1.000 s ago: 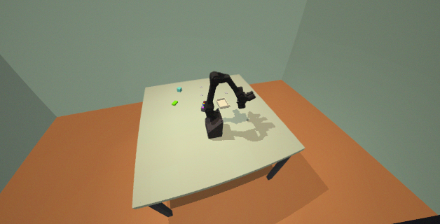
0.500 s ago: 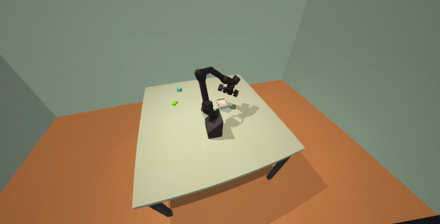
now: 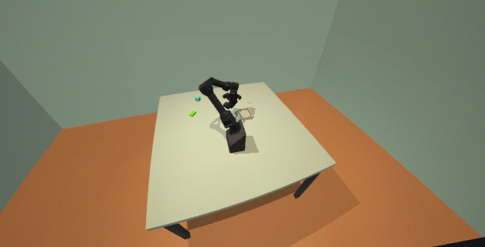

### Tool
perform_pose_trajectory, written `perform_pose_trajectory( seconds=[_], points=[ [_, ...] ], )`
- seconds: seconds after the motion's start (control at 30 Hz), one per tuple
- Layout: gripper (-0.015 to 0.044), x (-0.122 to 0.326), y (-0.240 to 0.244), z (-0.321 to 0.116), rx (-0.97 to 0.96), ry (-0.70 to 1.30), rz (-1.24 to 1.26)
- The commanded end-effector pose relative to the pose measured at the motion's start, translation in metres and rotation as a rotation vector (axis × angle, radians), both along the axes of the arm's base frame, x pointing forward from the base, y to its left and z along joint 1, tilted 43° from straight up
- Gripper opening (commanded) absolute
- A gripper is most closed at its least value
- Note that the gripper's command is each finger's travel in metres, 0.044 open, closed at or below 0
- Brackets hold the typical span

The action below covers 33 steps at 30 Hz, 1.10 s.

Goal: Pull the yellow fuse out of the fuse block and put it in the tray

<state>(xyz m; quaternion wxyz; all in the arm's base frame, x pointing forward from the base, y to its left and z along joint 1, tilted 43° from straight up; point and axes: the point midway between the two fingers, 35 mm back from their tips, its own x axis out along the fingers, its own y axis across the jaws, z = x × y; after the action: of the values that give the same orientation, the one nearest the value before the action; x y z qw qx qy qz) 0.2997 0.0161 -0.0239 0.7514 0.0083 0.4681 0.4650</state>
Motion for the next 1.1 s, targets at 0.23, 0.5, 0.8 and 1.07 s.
perform_pose_trajectory(
  seconds=[0.23, 0.5, 0.8, 1.07],
  points=[
    [0.0074, -0.008, 0.061, 0.025, -0.065, -0.225, 0.460],
    [0.0074, -0.006, 0.062, 0.023, -0.065, -0.225, 0.460],
    [0.0074, -0.005, 0.068, 0.016, -0.065, -0.225, 0.460],
    [0.0074, -0.005, 0.073, 0.010, -0.065, -0.226, 0.460]
  ],
)
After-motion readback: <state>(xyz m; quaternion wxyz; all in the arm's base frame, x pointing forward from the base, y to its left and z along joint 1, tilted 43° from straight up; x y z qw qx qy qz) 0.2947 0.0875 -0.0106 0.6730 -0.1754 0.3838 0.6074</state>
